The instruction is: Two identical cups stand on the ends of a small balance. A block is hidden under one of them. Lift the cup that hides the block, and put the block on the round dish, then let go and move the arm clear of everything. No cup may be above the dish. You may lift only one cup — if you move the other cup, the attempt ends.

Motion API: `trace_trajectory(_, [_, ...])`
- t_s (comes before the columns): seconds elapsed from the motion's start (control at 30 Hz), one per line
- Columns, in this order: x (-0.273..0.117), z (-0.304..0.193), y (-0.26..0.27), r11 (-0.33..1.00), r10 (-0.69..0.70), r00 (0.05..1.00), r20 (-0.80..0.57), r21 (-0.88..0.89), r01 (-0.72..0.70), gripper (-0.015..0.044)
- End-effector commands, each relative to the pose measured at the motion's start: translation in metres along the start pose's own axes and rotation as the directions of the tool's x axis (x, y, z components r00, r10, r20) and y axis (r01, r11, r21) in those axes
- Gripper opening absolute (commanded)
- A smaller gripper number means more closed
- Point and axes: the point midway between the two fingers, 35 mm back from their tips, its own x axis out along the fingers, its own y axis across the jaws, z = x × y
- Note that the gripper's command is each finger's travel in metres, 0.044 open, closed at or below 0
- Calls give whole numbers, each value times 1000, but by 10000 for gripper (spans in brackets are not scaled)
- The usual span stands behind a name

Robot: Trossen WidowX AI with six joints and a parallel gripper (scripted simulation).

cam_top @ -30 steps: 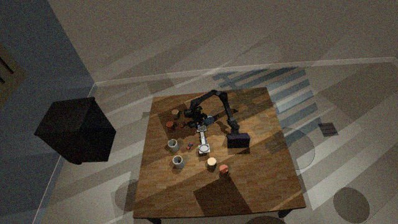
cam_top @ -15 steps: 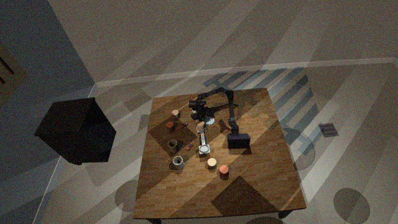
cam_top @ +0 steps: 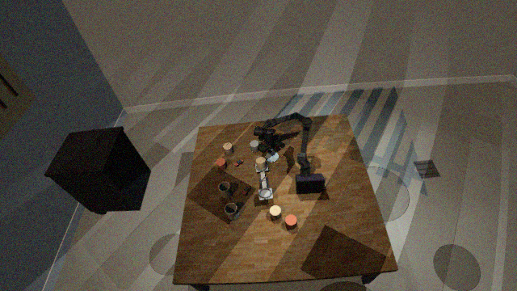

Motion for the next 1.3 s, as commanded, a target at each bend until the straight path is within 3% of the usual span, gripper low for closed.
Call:
trace_trajectory(0.0, [4, -2, -4, 1000, -11, 1000, 0, -14, 11, 0])
trace_trajectory(0.33, [42, -2, -5, 1000, -12, 1000, 2, -13, 12, 0])
trace_trajectory(1.03, [63, -2, -6, 1000, -13, 1000, 3, -13, 14, 0])
trace_trajectory(1.27, [57, 1, -7, 1000, -14, 1000, 14, 0, 14, 184])
